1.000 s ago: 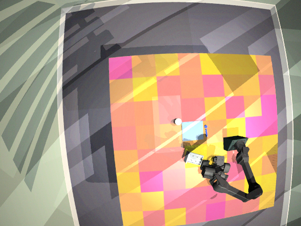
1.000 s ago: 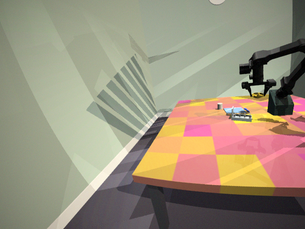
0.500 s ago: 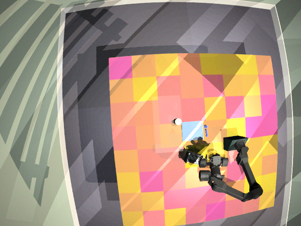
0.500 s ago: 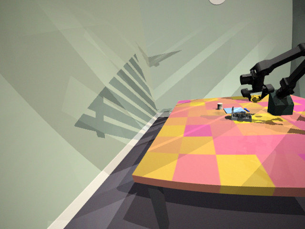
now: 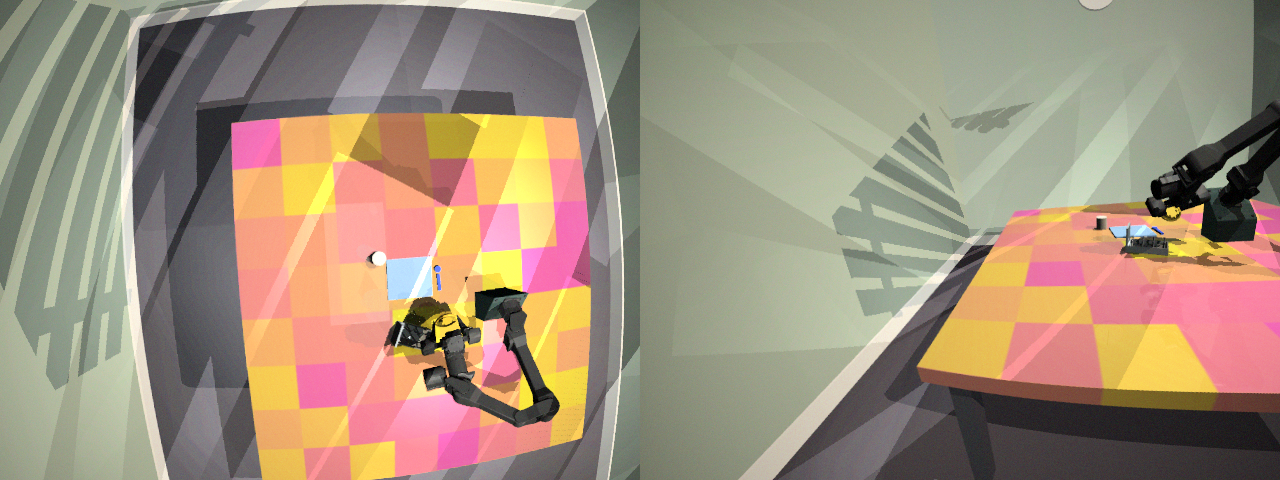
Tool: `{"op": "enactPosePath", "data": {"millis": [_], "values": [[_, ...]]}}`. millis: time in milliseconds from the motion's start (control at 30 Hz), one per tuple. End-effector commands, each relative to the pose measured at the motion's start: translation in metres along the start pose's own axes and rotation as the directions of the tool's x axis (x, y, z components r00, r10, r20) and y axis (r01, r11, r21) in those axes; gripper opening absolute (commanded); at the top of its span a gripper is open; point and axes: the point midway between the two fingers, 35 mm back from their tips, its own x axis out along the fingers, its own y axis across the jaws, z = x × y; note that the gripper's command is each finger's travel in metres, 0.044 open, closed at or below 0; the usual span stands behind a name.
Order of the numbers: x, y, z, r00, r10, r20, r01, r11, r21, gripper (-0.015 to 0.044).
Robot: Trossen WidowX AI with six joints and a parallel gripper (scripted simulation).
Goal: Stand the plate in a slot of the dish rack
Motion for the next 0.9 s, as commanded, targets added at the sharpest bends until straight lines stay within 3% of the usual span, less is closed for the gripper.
{"op": "enactPosePath", "data": {"millis": [0, 433, 867], "values": [[0.004, 0.003, 0.0, 0.996, 0.042, 0.076, -0.039, 0.999, -0.037, 0.0], [0.012, 0.016, -0.009, 0.932, 0.222, 0.287, -0.174, 0.967, -0.184, 0.0], [0.007, 0.026, -0.023, 0.796, 0.439, 0.417, -0.323, 0.89, -0.321, 0.0]]}}
